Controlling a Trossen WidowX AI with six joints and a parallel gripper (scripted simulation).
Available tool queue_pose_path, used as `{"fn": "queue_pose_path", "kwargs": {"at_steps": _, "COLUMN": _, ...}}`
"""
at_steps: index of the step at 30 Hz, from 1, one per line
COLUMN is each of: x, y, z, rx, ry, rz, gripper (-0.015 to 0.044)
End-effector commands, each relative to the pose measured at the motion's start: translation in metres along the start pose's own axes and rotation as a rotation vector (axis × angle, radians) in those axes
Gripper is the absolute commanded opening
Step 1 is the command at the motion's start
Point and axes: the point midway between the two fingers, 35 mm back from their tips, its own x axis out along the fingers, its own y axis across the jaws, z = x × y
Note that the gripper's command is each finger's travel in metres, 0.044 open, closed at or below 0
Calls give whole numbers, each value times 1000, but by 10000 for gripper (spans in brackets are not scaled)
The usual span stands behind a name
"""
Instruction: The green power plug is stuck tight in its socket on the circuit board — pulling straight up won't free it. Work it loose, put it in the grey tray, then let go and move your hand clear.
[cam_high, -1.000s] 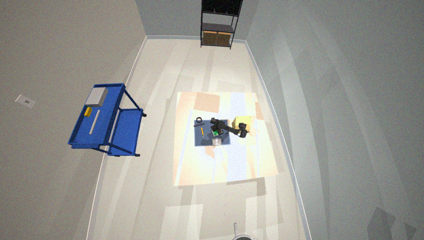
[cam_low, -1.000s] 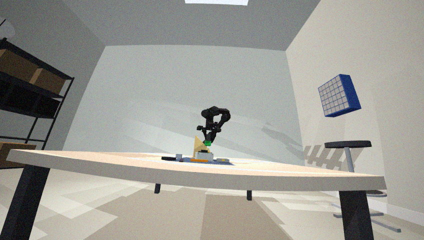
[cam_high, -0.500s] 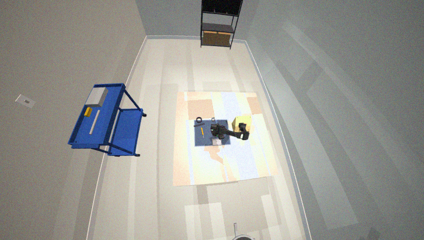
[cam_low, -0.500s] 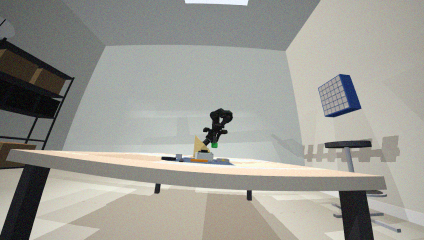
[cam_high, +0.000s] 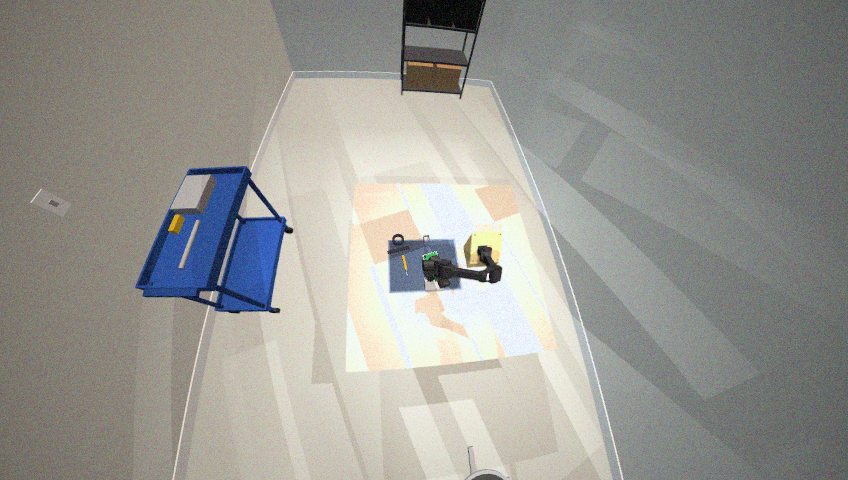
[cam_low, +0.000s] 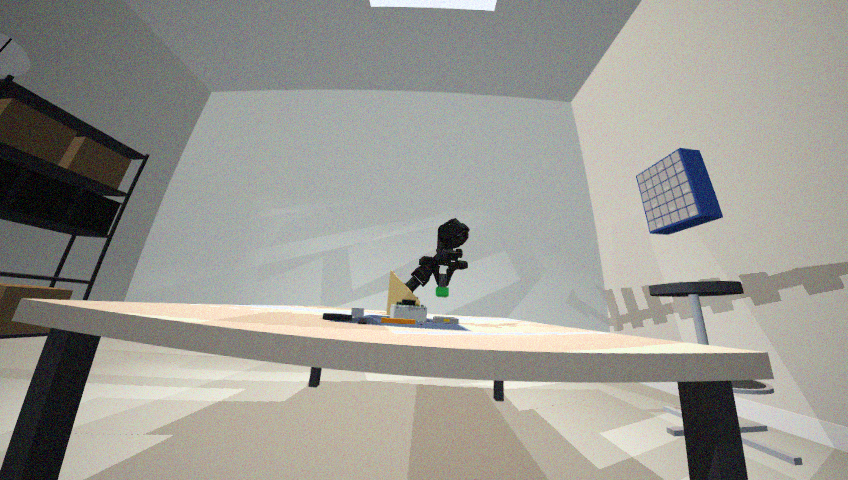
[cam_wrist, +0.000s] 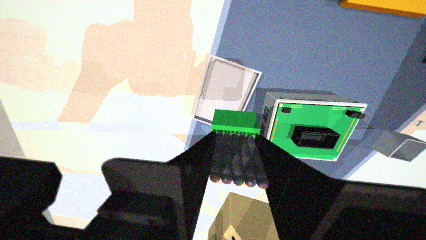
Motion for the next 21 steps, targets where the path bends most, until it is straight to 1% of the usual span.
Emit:
{"fn": "queue_pose_path", "kwargs": {"at_steps": 1, "x": -2, "y": 14, "z": 4, "rx": -1, "ry": -7, "rz": 2, "gripper": 0}}
{"fn": "queue_pose_path", "kwargs": {"at_steps": 10, "x": 0, "y": 14, "z": 4, "rx": -1, "ry": -7, "rz": 2, "gripper": 0}}
{"fn": "queue_pose_path", "kwargs": {"at_steps": 18, "x": 30, "y": 14, "z": 4, "rx": -1, "ry": -7, "rz": 3, "gripper": 0}}
{"fn": "queue_pose_path", "kwargs": {"at_steps": 21, "x": 33, "y": 15, "z": 4, "rx": -1, "ry": -7, "rz": 4, "gripper": 0}}
